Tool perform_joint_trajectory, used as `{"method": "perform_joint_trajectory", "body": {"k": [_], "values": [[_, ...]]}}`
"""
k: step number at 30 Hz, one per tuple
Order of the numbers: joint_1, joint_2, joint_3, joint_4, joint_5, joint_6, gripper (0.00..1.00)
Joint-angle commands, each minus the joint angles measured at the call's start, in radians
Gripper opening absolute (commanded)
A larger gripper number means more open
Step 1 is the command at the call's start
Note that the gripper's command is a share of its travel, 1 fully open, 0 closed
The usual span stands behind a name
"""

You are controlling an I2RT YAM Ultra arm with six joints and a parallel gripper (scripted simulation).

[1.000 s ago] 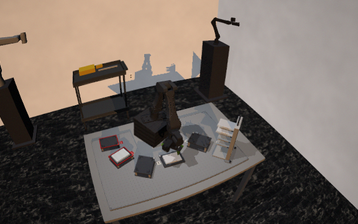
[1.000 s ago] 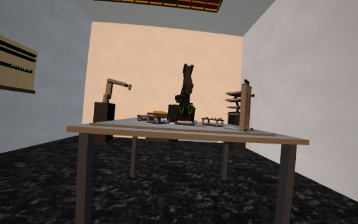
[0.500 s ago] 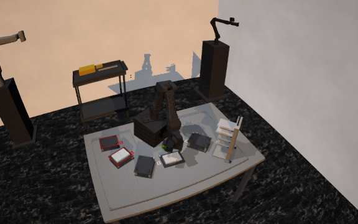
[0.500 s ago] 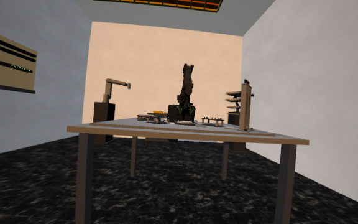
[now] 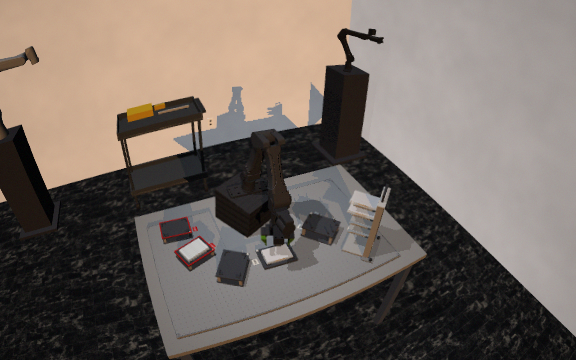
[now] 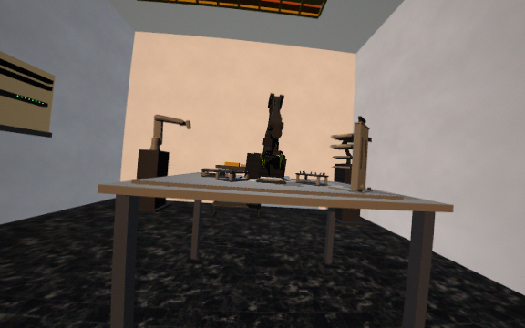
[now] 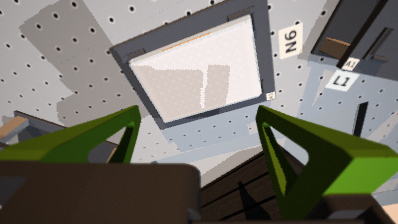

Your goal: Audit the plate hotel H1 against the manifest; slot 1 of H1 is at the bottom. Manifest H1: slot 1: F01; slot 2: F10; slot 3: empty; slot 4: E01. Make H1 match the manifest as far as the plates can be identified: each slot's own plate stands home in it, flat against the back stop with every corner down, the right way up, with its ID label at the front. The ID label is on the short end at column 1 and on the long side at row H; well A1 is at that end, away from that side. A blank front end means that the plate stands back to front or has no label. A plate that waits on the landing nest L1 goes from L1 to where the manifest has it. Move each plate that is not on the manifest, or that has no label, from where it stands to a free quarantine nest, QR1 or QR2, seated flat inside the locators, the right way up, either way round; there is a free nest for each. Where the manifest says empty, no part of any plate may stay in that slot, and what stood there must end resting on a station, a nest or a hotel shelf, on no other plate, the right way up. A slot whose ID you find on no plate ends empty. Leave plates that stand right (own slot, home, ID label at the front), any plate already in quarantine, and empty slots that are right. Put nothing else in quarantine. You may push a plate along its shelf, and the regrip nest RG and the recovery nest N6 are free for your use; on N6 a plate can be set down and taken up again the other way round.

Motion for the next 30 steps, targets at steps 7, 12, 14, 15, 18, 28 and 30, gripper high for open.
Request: {"method": "perform_joint_trajectory", "body": {"k": [7,12,14,15,18,28,30], "values": [[-0.001,-0.008,0.003,0.000,0.004,-0.184,1.00],[-0.001,-0.008,0.003,0.000,0.004,-0.284,1.00],[-0.001,-0.008,0.003,0.000,0.004,-0.324,1.00],[-0.001,-0.008,0.003,0.000,0.004,-0.344,1.00],[-0.001,-0.008,0.003,0.000,0.004,-0.404,1.00],[-0.001,-0.008,0.003,0.000,0.004,-0.564,1.00],[-0.001,-0.008,0.003,0.000,0.004,-0.604,1.00]]}}
